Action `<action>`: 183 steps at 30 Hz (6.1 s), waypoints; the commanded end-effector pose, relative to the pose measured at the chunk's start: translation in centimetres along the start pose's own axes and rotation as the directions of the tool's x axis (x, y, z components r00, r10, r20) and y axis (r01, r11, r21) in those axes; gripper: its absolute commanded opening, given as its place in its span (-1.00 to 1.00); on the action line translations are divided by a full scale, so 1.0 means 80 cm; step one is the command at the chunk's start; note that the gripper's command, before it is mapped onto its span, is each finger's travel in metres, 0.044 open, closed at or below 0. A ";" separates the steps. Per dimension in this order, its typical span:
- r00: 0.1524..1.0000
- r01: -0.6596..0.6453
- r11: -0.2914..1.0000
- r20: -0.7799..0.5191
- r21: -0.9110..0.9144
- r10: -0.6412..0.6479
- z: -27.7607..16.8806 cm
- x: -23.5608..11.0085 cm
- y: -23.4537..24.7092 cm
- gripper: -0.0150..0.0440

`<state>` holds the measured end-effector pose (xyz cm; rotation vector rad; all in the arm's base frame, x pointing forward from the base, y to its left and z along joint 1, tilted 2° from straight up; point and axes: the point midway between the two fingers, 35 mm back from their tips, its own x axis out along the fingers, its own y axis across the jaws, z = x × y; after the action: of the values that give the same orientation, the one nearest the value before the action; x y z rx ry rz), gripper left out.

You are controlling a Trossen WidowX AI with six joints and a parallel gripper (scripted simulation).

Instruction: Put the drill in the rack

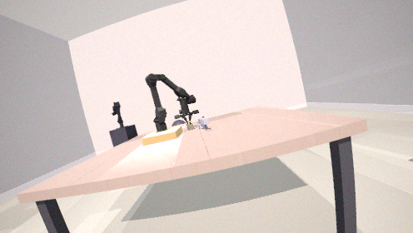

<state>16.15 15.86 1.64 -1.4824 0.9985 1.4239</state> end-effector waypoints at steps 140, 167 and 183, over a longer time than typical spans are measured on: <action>1.000 -0.007 1.000 -0.009 0.000 0.007 -0.005 0.030 0.003 -0.49; 1.000 -0.007 1.000 -0.009 0.000 0.007 -0.005 0.030 0.003 -0.49; 1.000 -0.007 1.000 -0.009 0.000 0.007 -0.005 0.030 0.003 -0.49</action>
<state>16.07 15.88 -0.11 -1.4752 0.9918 1.4284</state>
